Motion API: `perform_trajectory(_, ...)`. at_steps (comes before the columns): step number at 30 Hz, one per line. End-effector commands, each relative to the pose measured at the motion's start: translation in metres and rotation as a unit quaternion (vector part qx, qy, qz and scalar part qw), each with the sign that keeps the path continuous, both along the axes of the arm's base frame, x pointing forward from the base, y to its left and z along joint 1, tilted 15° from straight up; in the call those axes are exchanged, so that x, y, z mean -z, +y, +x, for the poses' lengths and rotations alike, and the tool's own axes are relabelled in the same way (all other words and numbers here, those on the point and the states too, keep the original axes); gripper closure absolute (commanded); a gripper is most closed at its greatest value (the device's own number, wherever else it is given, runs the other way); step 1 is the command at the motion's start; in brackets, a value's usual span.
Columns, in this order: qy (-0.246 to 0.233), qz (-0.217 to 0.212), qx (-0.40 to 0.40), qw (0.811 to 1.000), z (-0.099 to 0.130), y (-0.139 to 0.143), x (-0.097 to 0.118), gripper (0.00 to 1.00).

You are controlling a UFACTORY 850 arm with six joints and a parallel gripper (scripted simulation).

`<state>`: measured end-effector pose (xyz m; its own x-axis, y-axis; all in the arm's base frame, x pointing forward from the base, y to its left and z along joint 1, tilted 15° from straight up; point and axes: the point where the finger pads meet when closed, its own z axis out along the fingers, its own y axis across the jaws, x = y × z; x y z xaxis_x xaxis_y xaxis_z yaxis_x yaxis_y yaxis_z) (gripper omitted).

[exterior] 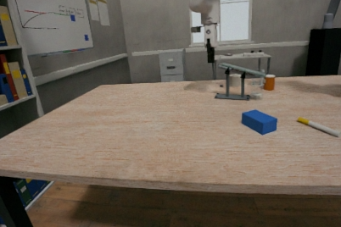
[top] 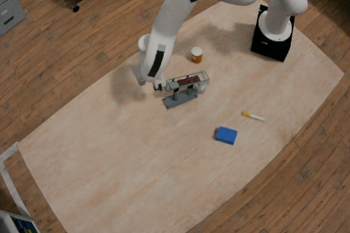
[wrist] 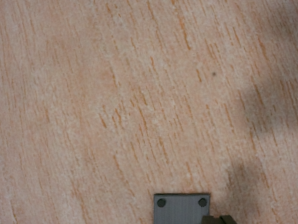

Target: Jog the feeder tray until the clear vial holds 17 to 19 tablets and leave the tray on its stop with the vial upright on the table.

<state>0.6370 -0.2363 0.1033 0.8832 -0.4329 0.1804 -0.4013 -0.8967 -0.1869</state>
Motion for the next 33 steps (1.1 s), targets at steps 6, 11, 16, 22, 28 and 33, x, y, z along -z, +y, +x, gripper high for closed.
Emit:
perform_trajectory(6,-0.001,-0.001,0.001,1.000,0.003,-0.001,-0.002,1.00)
perform_trajectory(11,-0.001,-0.001,0.001,1.000,0.002,-0.001,-0.002,1.00)
perform_trajectory(16,-0.001,-0.001,0.001,1.000,-0.015,0.008,0.008,1.00)
perform_trajectory(22,-0.001,-0.001,0.001,1.000,-0.026,0.015,0.014,1.00)
perform_trajectory(28,-0.001,-0.001,0.001,1.000,-0.003,0.002,0.001,1.00)
perform_trajectory(33,-0.001,-0.001,0.001,1.000,0.003,-0.001,-0.002,1.00)
